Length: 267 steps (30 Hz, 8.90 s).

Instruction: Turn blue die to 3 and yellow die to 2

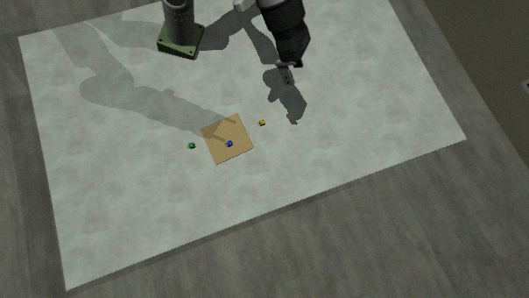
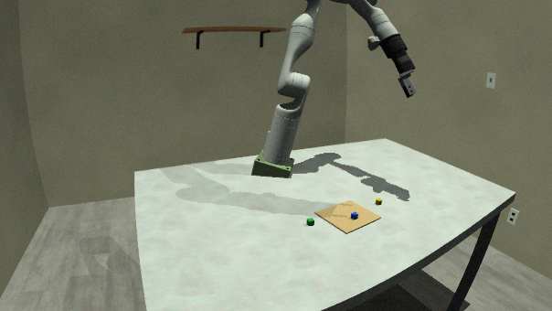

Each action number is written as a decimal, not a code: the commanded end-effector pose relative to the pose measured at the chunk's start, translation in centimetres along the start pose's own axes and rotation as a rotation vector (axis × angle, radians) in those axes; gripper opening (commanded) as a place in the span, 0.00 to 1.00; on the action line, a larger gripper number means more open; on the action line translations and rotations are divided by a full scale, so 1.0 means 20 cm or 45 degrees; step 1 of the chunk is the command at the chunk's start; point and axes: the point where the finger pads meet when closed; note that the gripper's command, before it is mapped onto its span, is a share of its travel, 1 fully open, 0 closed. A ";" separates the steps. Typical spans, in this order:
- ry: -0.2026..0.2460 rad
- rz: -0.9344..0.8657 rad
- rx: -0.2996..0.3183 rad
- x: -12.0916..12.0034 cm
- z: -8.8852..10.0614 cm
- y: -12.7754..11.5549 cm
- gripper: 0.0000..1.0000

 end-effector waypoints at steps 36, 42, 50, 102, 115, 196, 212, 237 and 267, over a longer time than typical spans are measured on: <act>0.288 -0.133 0.271 0.05 -0.30 0.06 1.00; 0.298 -0.187 0.353 0.04 -0.42 0.16 1.00; 0.292 -0.276 0.461 0.04 -0.57 0.31 1.00; 0.070 -0.864 0.761 0.18 -0.96 0.89 1.00; 0.019 -0.974 0.767 0.21 -0.98 0.91 1.00; -0.041 -1.099 0.758 0.24 -0.98 0.91 0.64; -0.043 -1.099 0.757 0.24 -0.99 0.91 0.64; -0.046 -1.099 0.756 0.28 -1.11 0.99 0.64; -0.046 -1.099 0.756 0.31 -1.20 1.04 0.64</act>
Point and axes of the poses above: the point where the finger pads meet when closed, its own z axis back along the fingers, its own x axis across the jaws, y = z × x, and after that the axes turned 4 degrees about z, right-handed
